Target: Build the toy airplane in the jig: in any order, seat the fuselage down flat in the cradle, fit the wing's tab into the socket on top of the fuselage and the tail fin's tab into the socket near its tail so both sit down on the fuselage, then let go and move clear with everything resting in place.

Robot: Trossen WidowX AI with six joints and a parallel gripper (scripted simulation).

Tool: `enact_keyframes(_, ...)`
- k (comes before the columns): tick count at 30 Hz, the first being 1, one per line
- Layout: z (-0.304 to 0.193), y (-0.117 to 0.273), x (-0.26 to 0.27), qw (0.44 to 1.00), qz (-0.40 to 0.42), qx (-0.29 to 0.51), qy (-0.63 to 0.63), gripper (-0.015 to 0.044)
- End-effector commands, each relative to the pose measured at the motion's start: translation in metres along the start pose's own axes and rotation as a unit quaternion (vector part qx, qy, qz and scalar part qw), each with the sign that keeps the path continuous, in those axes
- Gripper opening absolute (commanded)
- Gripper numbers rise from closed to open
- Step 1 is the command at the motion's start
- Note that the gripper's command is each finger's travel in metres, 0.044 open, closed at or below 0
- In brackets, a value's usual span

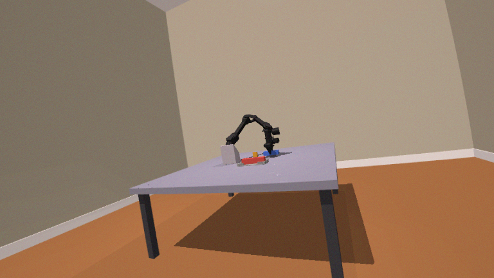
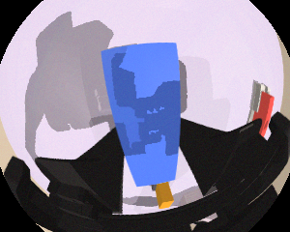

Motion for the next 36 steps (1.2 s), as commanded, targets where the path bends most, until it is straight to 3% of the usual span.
enact_keyframes(1, 0.0, -0.001, -0.001, 1.0, -0.002, 0.001, -0.003, 0.0144)
enact_keyframes(7, 0.001, 0.004, -0.001, 1.0, -0.002, 0.004, -0.002, 0.0)
enact_keyframes(36, 0.006, 0.089, -0.003, 1.0, -0.007, 0.002, -0.003, 0.0)
Point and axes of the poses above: the point midway between the two fingers, 35 mm back from their tips, its own y axis back along the fingers, its own x axis across the jaws, z = x × y, the point moved 7 cm from there along y, back along the fingers
